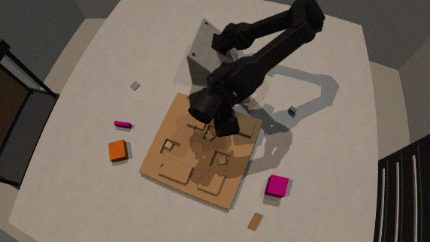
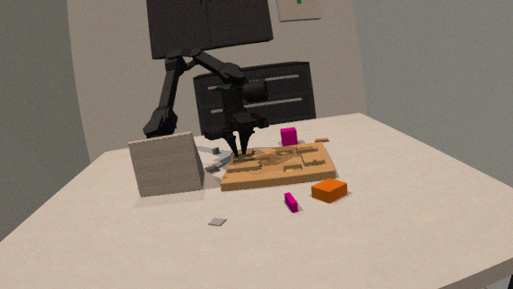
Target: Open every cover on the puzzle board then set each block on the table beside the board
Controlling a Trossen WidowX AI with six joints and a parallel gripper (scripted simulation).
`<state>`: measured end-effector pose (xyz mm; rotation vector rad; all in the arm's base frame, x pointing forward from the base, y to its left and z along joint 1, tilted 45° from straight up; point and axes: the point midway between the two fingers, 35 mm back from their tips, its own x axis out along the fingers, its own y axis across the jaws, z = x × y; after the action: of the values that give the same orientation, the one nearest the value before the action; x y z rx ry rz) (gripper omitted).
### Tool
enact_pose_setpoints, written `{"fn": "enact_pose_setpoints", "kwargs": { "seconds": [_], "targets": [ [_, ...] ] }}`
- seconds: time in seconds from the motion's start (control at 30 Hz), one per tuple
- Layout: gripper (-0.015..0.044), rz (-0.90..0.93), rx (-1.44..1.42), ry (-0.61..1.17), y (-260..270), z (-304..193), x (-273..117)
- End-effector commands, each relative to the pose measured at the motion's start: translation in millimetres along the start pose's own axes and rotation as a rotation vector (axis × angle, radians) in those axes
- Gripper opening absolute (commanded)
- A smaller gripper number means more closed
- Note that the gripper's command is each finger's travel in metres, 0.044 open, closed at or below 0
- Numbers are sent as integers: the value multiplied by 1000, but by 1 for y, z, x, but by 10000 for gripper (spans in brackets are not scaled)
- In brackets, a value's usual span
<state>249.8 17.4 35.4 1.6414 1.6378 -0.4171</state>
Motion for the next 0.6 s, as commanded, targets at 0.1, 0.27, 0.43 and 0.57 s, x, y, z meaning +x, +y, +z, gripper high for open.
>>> {"fn": "enact_pose_setpoints", "kwargs": {
  "seconds": [0.1, 0.27, 0.43, 0.57],
  "targets": [
    [80, 2, -7, -6, 1, 1, -11],
    [80, 3, -6, -5, 1, 0, -18],
    [80, 3, -5, -4, 0, 0, -23],
    [80, 2, -5, -6, 1, 1, -33]
  ]
}}
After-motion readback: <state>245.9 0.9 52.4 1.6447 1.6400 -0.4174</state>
